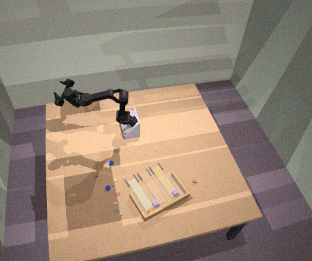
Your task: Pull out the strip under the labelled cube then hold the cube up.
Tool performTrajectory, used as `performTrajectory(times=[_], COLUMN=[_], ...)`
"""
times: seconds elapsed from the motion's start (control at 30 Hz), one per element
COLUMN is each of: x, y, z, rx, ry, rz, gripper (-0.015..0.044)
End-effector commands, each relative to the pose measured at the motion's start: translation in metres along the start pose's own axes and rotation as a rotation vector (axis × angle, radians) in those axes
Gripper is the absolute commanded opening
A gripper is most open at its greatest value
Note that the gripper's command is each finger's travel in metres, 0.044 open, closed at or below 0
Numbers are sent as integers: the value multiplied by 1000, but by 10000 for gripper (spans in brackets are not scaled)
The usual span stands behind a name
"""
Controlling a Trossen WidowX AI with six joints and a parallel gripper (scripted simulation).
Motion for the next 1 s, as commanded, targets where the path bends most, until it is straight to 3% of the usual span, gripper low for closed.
performTrajectory(times=[0.0, 0.13, 0.43, 0.7, 0.97], x=[-1, -21, -136, -213, -246], y=[0, 7, 39, 53, 62], z=[0, -1, -45, -135, -250], rx=[0, -12, 49, 324, 768], ry=[-3, -76, -521, -866, -1080], rz=[-4, -91, -545, -933, -1264], gripper=[400, 400, 400, 400, 400])
Point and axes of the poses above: the point midway between the two fingers, 35 mm back from their tips, its own z axis out along the fingers, its own x axis across the jaws, y = z × x, the point moved 4 cm from there along -z, back along the fingers
